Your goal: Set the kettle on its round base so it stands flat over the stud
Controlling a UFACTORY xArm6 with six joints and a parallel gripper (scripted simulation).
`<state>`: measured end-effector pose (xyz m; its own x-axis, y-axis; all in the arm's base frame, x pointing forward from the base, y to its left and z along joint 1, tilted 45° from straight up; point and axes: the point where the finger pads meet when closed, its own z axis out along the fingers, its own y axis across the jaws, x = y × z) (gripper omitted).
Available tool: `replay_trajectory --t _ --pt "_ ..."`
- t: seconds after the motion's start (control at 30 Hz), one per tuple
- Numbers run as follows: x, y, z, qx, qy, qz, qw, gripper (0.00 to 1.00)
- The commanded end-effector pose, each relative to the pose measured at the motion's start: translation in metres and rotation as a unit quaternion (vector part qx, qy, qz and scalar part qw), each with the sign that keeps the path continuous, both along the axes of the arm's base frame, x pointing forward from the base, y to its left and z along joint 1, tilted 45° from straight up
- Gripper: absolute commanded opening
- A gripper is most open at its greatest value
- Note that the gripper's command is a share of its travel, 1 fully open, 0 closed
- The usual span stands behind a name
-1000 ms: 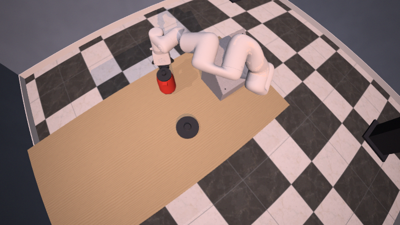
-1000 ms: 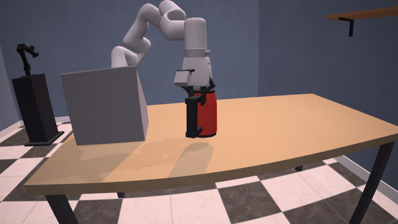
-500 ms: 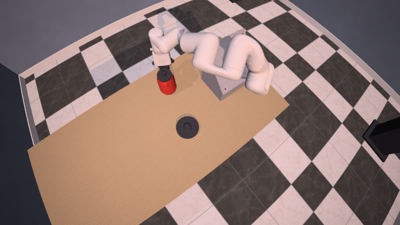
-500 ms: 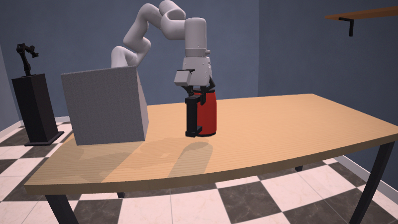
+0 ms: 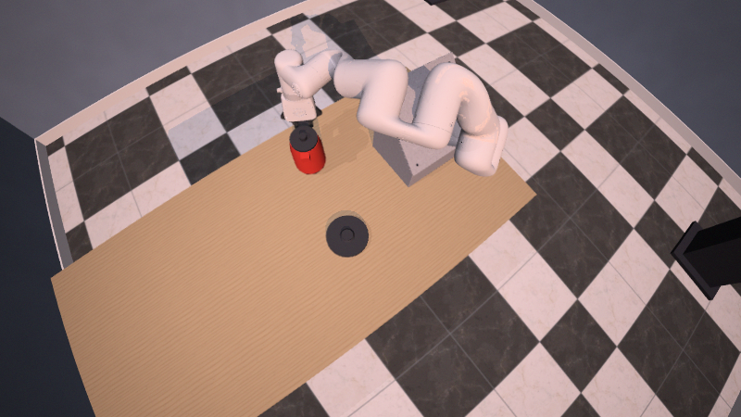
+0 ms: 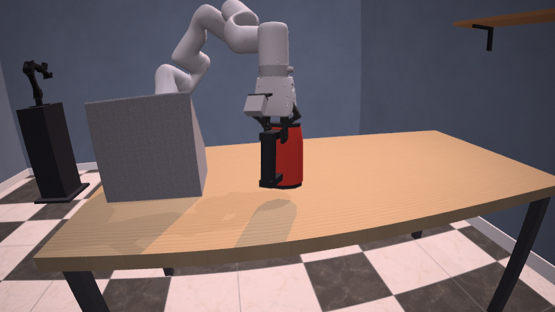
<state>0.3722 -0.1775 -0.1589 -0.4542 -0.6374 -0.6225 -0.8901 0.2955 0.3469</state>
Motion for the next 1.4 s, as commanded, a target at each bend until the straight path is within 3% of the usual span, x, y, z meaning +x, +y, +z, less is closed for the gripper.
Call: replay_trajectory --t 0.0,1.37 --pt "0.0014 -0.0018 0.0011 -0.002 -0.002 -0.001 1.0 0.0" --pt "0.0018 0.0009 0.0038 -0.002 -0.002 -0.001 1.0 0.0"
